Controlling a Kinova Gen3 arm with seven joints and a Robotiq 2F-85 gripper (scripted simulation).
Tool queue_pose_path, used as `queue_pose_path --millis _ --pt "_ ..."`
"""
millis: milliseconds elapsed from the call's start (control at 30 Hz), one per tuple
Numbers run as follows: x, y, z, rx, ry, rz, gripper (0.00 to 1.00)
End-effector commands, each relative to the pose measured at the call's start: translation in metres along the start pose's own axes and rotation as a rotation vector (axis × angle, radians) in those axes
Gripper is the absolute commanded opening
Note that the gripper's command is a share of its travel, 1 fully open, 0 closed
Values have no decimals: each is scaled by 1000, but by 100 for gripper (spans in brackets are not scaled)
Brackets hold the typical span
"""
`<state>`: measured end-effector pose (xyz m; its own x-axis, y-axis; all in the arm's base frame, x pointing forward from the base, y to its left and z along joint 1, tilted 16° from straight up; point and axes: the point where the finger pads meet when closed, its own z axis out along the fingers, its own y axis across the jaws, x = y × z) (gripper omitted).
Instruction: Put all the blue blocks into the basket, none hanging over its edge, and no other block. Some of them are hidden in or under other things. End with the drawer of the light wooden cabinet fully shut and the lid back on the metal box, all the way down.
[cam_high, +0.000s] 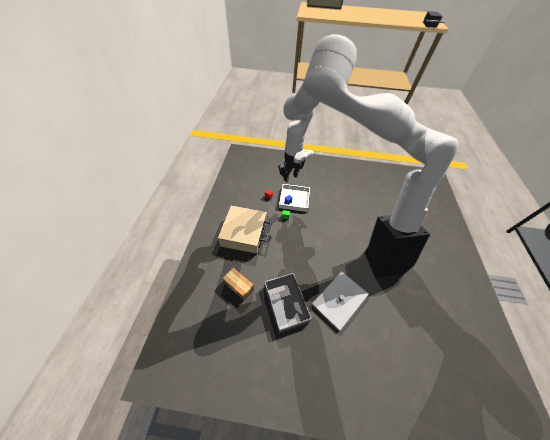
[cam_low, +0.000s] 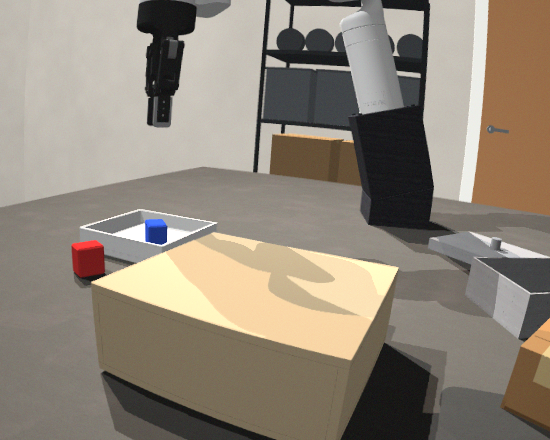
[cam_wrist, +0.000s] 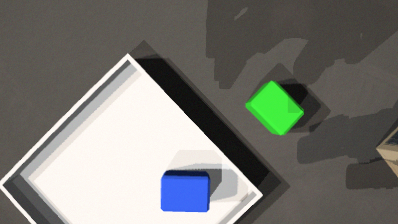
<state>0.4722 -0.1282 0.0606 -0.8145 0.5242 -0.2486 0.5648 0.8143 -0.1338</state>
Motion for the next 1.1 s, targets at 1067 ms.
queue_pose_path --millis 1067 --pt "138 134 -2 -34 21 -491 56"
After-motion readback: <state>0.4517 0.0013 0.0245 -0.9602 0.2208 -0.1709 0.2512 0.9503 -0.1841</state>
